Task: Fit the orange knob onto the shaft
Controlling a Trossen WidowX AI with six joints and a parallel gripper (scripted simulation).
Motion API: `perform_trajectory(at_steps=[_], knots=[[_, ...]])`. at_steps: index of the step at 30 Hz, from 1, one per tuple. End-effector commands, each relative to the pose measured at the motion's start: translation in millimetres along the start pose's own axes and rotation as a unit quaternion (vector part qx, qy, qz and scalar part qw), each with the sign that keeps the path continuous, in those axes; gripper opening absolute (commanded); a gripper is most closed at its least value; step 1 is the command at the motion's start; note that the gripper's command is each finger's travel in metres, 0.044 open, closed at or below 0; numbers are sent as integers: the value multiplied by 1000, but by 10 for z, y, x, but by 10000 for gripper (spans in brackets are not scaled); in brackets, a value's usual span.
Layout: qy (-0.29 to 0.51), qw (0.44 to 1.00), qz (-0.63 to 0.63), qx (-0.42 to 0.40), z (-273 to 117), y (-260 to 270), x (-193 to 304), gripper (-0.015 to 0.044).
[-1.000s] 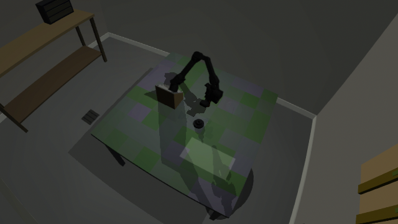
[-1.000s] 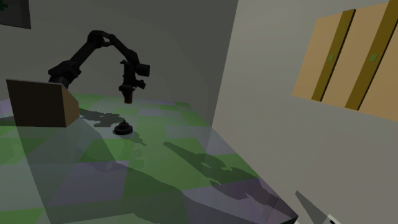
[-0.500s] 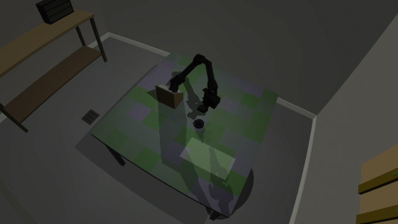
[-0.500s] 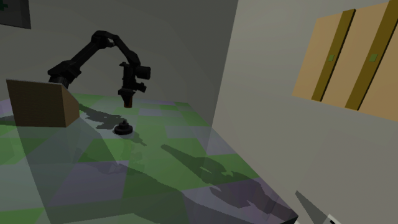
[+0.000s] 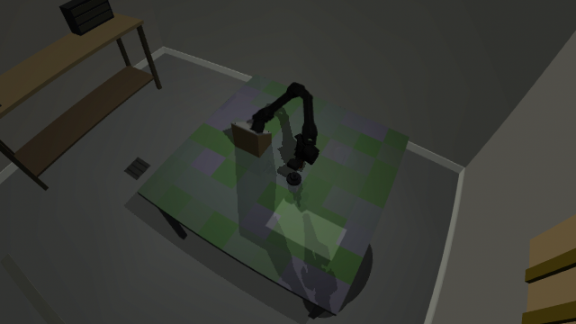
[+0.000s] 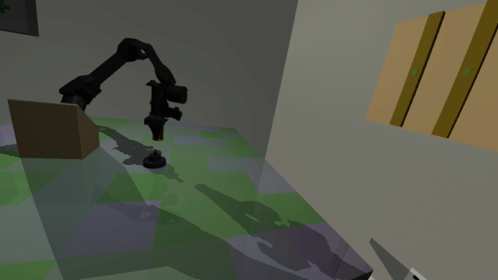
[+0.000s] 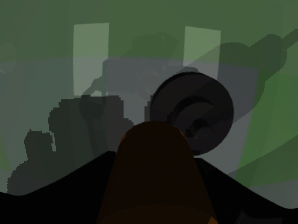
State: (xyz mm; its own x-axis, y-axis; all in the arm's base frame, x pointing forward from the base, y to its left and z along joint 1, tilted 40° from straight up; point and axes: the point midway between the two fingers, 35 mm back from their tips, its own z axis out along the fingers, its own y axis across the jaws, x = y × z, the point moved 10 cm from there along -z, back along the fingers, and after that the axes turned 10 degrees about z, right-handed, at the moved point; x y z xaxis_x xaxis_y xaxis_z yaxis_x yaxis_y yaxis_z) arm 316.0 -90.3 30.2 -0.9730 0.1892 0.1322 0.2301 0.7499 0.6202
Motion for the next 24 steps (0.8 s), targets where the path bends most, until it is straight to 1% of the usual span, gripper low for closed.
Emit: perform_trajectory(at_steps=[1,10,14,21,24], knots=[[-4,1000,-5,2,18,-152,-32,0],[-4,1000,-7,-2,93,-408,-35,0],[-4,1000,-7,-2,116,-412,-36,0],[-4,1000,-7,-3,331,-410,-37,0],[-4,1000,-7,-3,356,-411,-36,0]])
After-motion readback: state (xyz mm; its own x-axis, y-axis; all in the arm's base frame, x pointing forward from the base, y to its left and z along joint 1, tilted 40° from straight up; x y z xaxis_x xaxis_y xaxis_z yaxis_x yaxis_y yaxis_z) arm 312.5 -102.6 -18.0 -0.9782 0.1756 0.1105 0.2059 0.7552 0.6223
